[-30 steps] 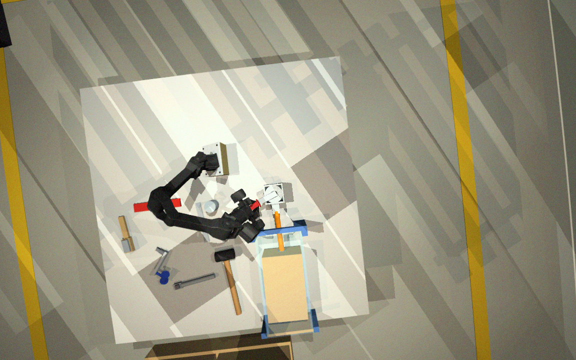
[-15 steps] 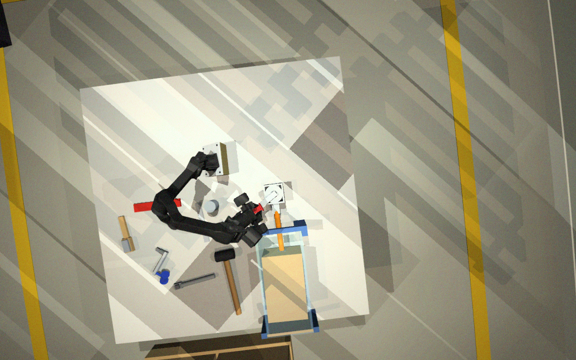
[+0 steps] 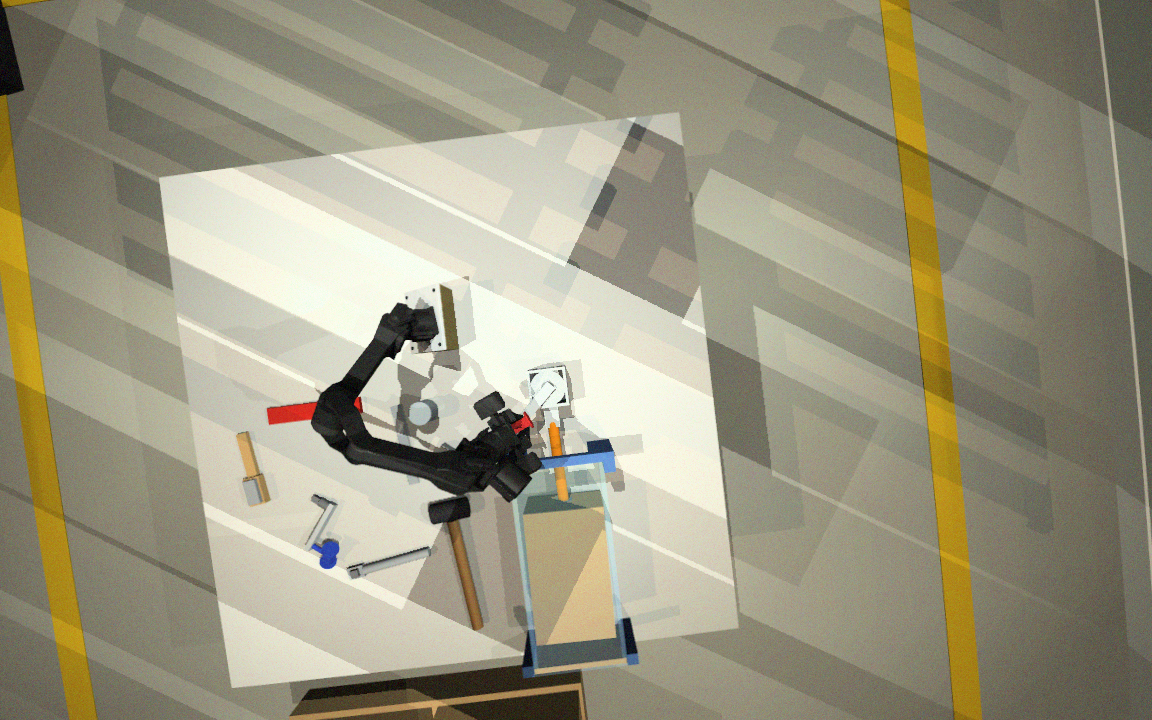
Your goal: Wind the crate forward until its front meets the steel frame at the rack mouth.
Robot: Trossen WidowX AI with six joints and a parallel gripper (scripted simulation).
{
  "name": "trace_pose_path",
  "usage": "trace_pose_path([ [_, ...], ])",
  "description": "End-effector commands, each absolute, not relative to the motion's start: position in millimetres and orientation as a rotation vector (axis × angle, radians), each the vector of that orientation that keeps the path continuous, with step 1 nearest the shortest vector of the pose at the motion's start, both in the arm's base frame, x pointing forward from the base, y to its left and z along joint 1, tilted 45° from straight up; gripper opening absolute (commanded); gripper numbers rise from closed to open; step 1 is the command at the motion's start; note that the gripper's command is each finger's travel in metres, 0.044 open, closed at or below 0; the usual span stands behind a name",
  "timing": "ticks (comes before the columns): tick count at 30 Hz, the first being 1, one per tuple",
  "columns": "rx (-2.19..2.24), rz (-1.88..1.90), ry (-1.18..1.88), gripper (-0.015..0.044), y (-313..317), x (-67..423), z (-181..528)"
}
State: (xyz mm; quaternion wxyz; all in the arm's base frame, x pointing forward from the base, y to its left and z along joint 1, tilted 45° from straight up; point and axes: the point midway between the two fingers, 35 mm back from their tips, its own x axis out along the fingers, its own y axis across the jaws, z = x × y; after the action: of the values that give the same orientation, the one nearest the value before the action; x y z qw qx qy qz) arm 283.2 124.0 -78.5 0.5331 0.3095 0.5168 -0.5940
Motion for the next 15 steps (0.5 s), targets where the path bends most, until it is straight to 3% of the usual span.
trace_pose_path([
  [1,0.745,-1.401,1.225,0.0000,127.6,293.5,-87.9],
  [15,0.746,-1.400,1.225,0.0000,136.0,304.3,-97.3],
])
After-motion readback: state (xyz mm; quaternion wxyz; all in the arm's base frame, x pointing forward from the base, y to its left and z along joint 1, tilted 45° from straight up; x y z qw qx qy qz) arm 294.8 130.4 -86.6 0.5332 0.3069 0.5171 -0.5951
